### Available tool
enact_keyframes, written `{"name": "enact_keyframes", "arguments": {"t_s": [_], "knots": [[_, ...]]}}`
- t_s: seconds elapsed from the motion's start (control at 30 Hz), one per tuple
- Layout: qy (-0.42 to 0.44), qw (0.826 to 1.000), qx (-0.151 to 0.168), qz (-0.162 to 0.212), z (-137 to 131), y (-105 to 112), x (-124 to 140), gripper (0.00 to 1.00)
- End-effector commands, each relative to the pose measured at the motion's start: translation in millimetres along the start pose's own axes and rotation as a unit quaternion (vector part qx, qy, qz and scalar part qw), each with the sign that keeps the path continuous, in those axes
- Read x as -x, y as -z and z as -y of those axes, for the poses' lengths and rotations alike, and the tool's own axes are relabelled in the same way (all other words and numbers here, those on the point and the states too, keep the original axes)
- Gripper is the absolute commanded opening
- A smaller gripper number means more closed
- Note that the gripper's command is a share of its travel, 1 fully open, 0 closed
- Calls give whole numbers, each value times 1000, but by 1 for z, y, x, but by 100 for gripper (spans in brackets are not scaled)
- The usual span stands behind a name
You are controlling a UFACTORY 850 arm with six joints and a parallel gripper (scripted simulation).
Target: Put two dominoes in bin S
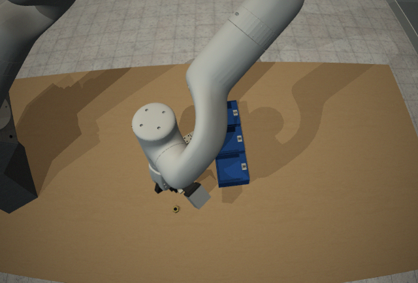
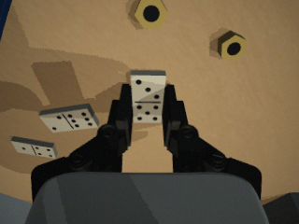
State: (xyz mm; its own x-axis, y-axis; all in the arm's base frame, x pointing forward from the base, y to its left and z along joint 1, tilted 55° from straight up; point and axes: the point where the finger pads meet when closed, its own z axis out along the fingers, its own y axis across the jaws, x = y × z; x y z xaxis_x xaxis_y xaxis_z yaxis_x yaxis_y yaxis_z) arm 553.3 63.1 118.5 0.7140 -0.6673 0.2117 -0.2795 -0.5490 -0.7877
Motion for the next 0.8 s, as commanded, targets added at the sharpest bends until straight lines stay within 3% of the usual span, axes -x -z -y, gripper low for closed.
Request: {"name": "enact_keyframes", "arguments": {"t_s": [0.0,0.4,0.77], "knots": [[0,1000,0,0,0,0,0,0],[0,1000,0,0,0,40,0,0],[0,1000,0,0,0,60,0,0]]}}
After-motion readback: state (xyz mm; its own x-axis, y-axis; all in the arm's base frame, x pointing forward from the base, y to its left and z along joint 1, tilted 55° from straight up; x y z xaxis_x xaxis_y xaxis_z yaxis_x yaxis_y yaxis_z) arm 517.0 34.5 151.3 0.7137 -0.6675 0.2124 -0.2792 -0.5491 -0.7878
